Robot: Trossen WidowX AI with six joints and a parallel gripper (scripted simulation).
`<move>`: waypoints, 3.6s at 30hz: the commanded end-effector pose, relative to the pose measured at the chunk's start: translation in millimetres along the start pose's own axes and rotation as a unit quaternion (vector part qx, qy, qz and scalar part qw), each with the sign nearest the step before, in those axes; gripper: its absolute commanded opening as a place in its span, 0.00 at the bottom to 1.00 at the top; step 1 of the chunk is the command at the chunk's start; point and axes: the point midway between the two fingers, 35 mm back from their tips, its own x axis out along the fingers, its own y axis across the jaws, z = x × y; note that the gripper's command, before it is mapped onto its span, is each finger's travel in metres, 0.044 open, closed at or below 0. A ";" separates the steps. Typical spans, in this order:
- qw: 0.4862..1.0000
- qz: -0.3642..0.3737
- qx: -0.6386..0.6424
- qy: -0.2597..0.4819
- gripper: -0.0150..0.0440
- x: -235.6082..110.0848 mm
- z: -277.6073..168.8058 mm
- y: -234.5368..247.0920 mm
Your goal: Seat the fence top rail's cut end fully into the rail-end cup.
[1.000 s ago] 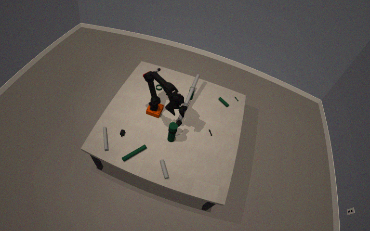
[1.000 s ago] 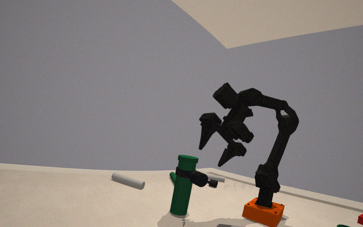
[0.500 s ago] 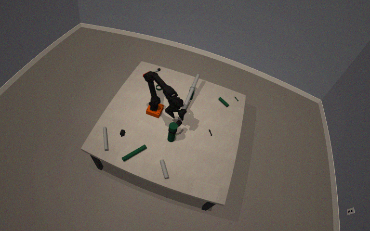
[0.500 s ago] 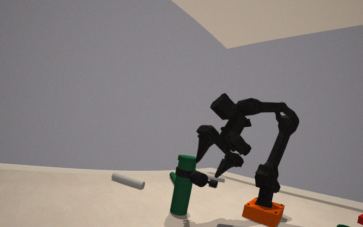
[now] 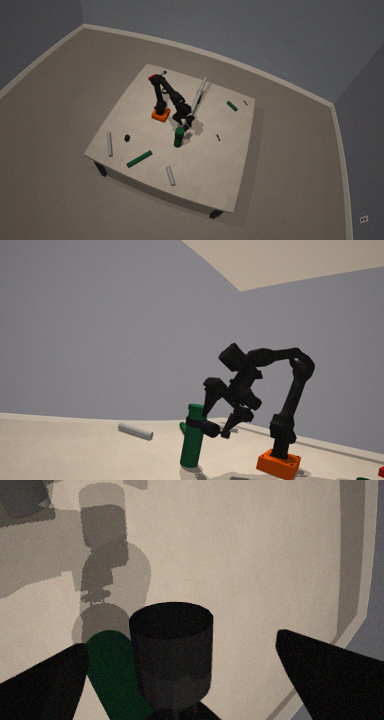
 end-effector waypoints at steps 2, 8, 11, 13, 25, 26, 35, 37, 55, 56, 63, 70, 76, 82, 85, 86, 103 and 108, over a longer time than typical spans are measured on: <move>1.000 0.006 0.000 -0.002 1.00 11.1 0.6 3.1; 1.000 0.006 0.000 -0.002 1.00 21.1 0.7 3.3; 1.000 0.006 0.000 -0.002 1.00 26.0 0.8 3.5; 1.000 0.006 0.000 -0.002 1.00 29.2 0.8 3.7; 1.000 0.005 0.000 -0.002 1.00 48.2 1.3 5.8; 1.000 0.005 0.000 -0.002 1.00 49.0 1.4 5.9; 1.000 0.005 0.000 -0.002 0.73 49.2 1.4 6.0; 1.000 0.005 0.000 -0.002 0.64 49.2 1.4 6.0; 0.999 0.006 -0.030 -0.019 0.25 46.0 1.0 11.5; 0.999 0.006 -0.035 -0.022 0.25 45.5 1.0 12.4; 0.998 0.006 -0.053 -0.033 0.25 43.6 0.5 15.8; 0.997 0.006 -0.071 -0.043 0.25 41.7 -0.1 19.1; 0.995 0.006 -0.085 -0.051 0.25 40.3 -0.7 21.6; 0.993 0.006 -0.098 -0.058 0.25 38.9 -1.3 24.1; 0.992 0.006 -0.109 -0.065 0.25 37.7 -1.9 26.1; 0.992 0.006 -0.109 -0.065 0.25 37.7 -1.9 26.1; 0.988 0.007 -0.134 -0.079 0.25 35.2 -3.4 30.4; 0.989 0.007 -0.126 -0.074 0.25 36.1 -2.9 29.0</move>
